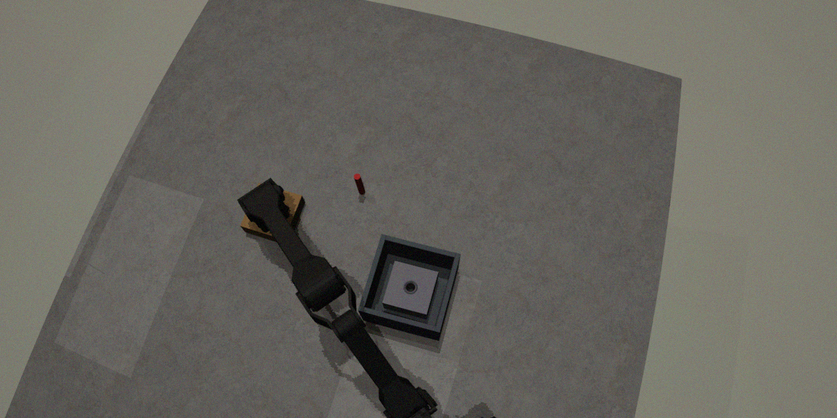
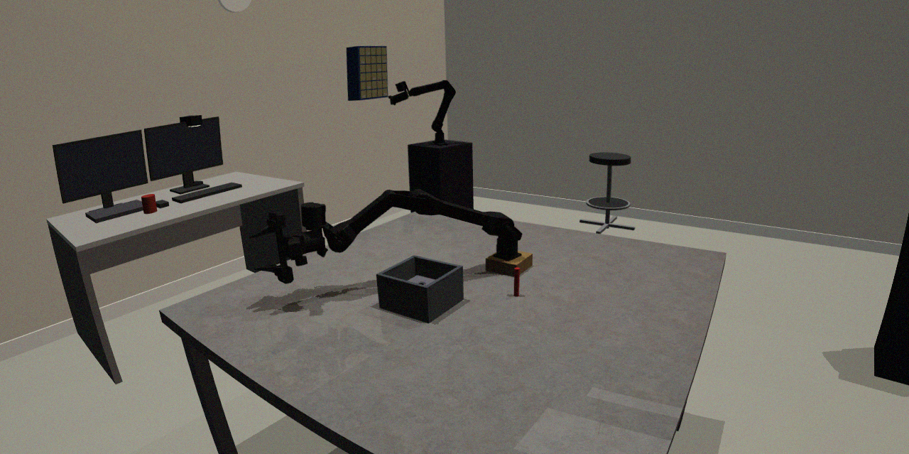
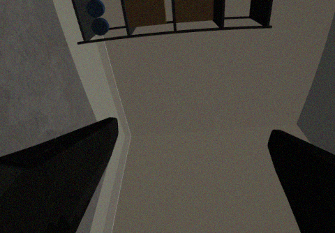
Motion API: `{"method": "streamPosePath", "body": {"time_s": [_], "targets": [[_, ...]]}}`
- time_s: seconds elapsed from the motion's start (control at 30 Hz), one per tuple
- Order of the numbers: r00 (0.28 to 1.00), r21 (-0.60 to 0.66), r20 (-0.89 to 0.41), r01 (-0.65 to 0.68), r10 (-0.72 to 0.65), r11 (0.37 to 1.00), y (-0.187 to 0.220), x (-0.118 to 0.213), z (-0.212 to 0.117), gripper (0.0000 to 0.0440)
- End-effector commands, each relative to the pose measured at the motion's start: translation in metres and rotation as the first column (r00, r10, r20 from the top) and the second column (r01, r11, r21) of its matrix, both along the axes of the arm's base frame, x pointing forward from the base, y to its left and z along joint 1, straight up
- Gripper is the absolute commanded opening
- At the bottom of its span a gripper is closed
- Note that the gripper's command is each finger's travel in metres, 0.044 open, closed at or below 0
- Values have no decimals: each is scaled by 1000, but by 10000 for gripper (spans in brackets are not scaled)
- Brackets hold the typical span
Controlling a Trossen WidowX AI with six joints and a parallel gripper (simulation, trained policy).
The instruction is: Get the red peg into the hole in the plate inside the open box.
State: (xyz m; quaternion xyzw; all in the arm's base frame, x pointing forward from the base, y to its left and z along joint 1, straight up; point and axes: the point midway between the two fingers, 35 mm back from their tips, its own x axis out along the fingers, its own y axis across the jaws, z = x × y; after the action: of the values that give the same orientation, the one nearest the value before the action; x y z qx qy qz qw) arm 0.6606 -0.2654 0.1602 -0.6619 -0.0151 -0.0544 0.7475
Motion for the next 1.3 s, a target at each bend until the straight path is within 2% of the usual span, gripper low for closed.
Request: {"method": "streamPosePath", "body": {"time_s": [0.0,0.03,0.27,0.53,0.93,1.27], "targets": [[1000,13,0,-3,3,1000,3,1,2,421],[1000,30,-2,-6,6,1000,7,1,4,440],[997,238,-62,-39,55,971,55,11,12,440],[981,471,-150,-37,121,881,120,16,17,440],[932,741,-293,80,214,667,222,-2,22,440],[868,855,-413,264,276,447,307,-44,31,440]]}}
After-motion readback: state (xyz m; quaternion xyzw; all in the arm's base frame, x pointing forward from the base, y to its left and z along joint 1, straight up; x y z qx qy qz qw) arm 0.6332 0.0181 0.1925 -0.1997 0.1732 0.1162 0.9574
